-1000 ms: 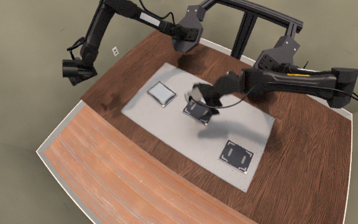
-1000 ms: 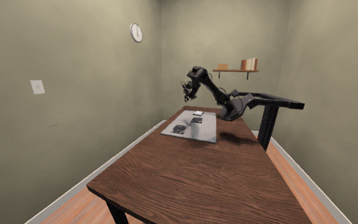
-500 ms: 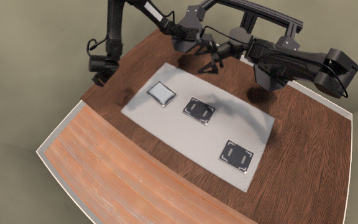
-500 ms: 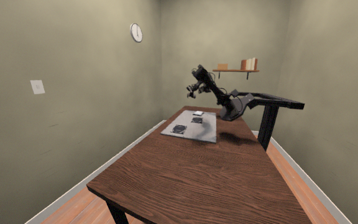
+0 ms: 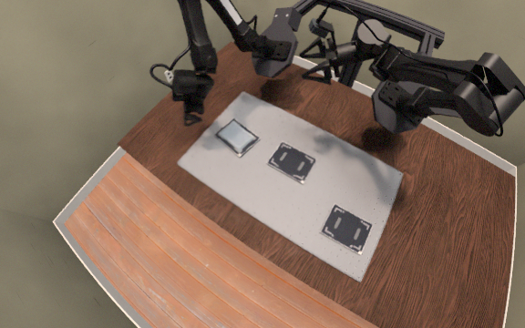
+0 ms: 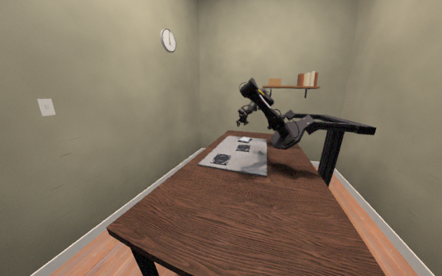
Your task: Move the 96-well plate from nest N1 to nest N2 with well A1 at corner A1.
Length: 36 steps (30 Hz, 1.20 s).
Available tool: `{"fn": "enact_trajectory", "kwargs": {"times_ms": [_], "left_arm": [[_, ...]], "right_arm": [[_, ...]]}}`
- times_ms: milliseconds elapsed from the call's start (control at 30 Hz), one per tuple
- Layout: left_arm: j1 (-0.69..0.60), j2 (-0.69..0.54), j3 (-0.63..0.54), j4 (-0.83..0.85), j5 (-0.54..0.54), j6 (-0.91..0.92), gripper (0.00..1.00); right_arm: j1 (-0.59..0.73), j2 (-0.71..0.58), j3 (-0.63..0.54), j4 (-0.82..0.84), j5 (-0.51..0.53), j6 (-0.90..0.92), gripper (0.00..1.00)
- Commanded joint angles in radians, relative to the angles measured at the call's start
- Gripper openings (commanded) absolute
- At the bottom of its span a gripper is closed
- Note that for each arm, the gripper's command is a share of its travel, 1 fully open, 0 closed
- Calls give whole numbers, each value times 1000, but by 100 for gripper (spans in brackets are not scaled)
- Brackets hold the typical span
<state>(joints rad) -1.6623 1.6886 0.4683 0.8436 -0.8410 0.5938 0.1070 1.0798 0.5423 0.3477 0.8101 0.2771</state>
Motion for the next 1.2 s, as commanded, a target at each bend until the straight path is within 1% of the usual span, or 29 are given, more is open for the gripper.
{"fn": "enact_trajectory", "kwargs": {"times_ms": [0,33,100,200,333,467,567,967,1067,1167], "left_arm": [[-45,13,-27,69,-12,23,100],[-50,15,-31,72,-13,24,100],[-50,15,-31,72,-13,24,100],[-59,19,-36,65,-5,27,100],[-60,18,-37,65,-5,23,100],[-60,18,-37,65,-5,23,100],[-60,18,-37,65,-5,23,100],[-54,11,-26,65,-5,19,100],[-54,11,-26,65,-5,19,100],[-54,11,-26,65,-5,19,100]], "right_arm": [[60,-61,-112,28,-52,-170,100],[79,-72,-140,26,-57,-197,100],[79,-72,-140,26,-57,-197,100],[151,-97,-226,2,-68,-283,100],[243,-95,-300,-26,-59,-346,100],[337,-65,-338,-55,-49,-364,100],[382,-46,-345,-73,-38,-359,100],[402,-27,-342,-62,-30,-333,100],[395,-31,-331,-94,-67,-394,100],[378,-27,-309,-126,-102,-497,100]]}}
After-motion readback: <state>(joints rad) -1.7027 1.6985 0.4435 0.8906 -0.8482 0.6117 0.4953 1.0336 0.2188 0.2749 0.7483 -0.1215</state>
